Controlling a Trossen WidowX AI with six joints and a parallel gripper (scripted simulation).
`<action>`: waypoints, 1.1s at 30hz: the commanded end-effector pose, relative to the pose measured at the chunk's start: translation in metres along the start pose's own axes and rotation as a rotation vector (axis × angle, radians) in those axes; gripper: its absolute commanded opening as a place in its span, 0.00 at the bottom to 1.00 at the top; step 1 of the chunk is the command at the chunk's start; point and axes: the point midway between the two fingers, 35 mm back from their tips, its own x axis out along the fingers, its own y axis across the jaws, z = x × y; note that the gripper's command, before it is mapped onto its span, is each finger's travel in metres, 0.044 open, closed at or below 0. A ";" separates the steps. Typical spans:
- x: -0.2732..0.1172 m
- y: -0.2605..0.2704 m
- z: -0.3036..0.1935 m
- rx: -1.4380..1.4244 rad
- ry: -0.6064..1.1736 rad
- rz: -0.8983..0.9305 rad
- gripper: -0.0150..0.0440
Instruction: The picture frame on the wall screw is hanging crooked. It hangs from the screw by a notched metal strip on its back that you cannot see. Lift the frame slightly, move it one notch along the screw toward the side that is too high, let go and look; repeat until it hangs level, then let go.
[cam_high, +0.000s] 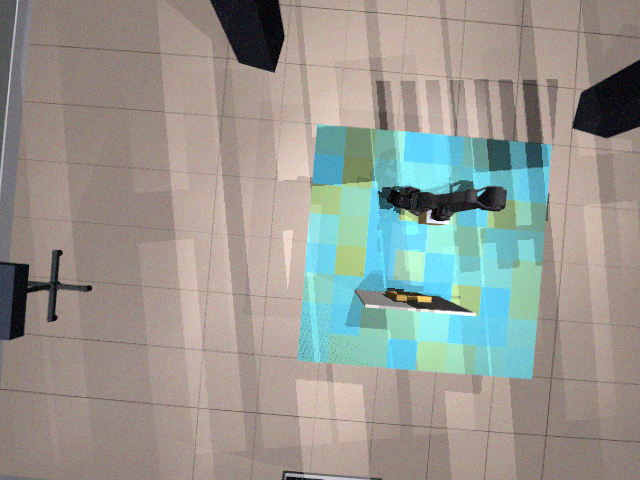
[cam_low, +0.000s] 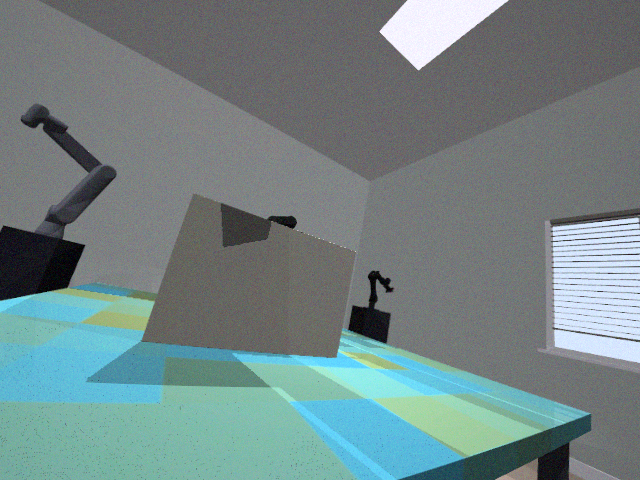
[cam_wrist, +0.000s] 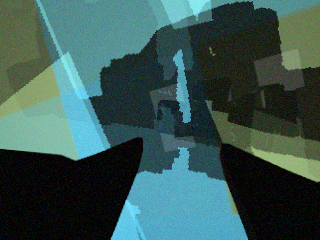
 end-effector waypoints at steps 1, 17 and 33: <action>-0.015 0.020 -0.060 -0.159 0.319 0.169 0.69; -0.197 -0.038 -0.192 -1.083 1.425 0.964 0.69; -0.229 -0.072 -0.185 -1.302 1.606 1.150 0.69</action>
